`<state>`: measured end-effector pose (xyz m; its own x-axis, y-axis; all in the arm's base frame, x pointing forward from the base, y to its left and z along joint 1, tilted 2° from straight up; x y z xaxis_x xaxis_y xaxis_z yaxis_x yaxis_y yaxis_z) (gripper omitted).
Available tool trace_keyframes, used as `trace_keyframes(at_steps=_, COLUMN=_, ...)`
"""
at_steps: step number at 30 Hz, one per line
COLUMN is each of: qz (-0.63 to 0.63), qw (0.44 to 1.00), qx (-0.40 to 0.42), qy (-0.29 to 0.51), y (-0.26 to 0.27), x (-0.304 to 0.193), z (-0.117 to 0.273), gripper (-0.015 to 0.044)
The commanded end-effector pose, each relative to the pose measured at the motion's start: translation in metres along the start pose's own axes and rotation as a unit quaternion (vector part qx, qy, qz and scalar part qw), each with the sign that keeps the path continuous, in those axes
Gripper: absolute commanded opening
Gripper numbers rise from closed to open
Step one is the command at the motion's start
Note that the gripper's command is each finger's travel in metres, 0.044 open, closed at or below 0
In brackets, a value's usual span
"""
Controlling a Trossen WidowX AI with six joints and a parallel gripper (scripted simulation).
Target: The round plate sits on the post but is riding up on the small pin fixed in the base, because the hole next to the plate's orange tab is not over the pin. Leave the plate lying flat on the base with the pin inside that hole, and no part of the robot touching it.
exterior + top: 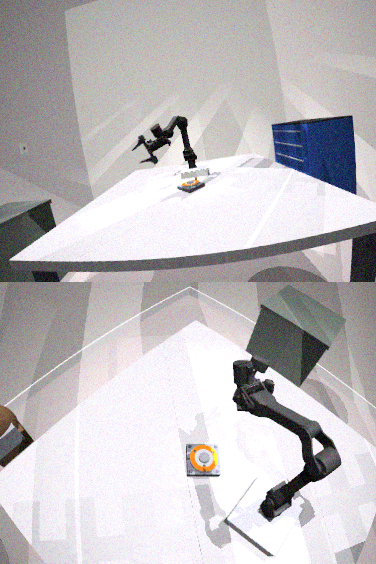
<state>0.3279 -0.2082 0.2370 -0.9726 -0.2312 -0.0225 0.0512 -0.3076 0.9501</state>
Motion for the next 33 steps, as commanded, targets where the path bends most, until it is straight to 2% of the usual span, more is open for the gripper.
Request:
trace_keyframes(at_steps=1, qz=0.012, qw=1.0, qx=-0.004, qy=0.004, y=-0.002, x=-0.001, z=0.001, gripper=0.0374)
trace_keyframes(at_steps=4, qz=0.176, qw=0.981, qx=-0.053, qy=0.064, y=-0.027, x=-0.016, z=0.017, gripper=0.0295)
trace_keyframes(at_steps=6, qz=0.313, qw=0.938, qx=-0.087, qy=0.121, y=-0.049, x=-0.025, z=0.034, gripper=0.0242)
trace_keyframes(at_steps=8, qz=0.44, qw=0.872, qx=-0.111, qy=0.182, y=-0.071, x=-0.031, z=0.052, gripper=0.019)
trace_keyframes(at_steps=10, qz=0.476, qw=0.848, qx=-0.117, qy=0.201, y=-0.078, x=-0.032, z=0.058, gripper=0.0137)
trace_keyframes(at_steps=13, qz=0.618, qw=0.72, qx=-0.132, qy=0.286, y=-0.106, x=-0.033, z=0.085, gripper=0.0059)
trace_keyframes(at_steps=15, qz=0.668, qw=0.658, qx=-0.133, qy=0.321, y=-0.118, x=-0.031, z=0.097, gripper=0.0006)
trace_keyframes(at_steps=18, qz=0.712, qw=0.59, qx=-0.132, qy=0.357, y=-0.129, x=-0.028, z=0.11, gripper=0.0)
trace_keyframes(at_steps=20, qz=0.763, qw=0.486, qx=-0.125, qy=0.407, y=-0.144, x=-0.022, z=0.129, gripper=0.0)
trace_keyframes(at_steps=24, qz=0.808, qw=0.336, qx=-0.108, qy=0.471, y=-0.161, x=-0.011, z=0.155, gripper=0.0)
trace_keyframes(at_steps=26, qz=0.816, qw=0.293, qx=-0.102, qy=0.488, y=-0.165, x=-0.007, z=0.162, gripper=0.0)
trace_keyframes(at_steps=28, qz=0.824, qw=0.18, qx=-0.082, qy=0.531, y=-0.175, x=0.004, z=0.18, gripper=0.0)
trace_keyframes(at_steps=30, qz=0.821, qw=0.102, qx=-0.067, qy=0.558, y=-0.181, x=0.013, z=0.193, gripper=0.0)
trace_keyframes(at_steps=33, qz=0.818, qw=0.08, qx=-0.062, qy=0.566, y=-0.183, x=0.016, z=0.197, gripper=0.0)
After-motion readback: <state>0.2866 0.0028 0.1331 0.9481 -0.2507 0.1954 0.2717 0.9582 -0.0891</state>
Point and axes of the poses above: the point midway between the two fingers, 35 mm back from their tips, its own z axis back along the fingers, its own y axis across the jaws, x = y × z, the point moved 5 cm from there along z, back along the fingers
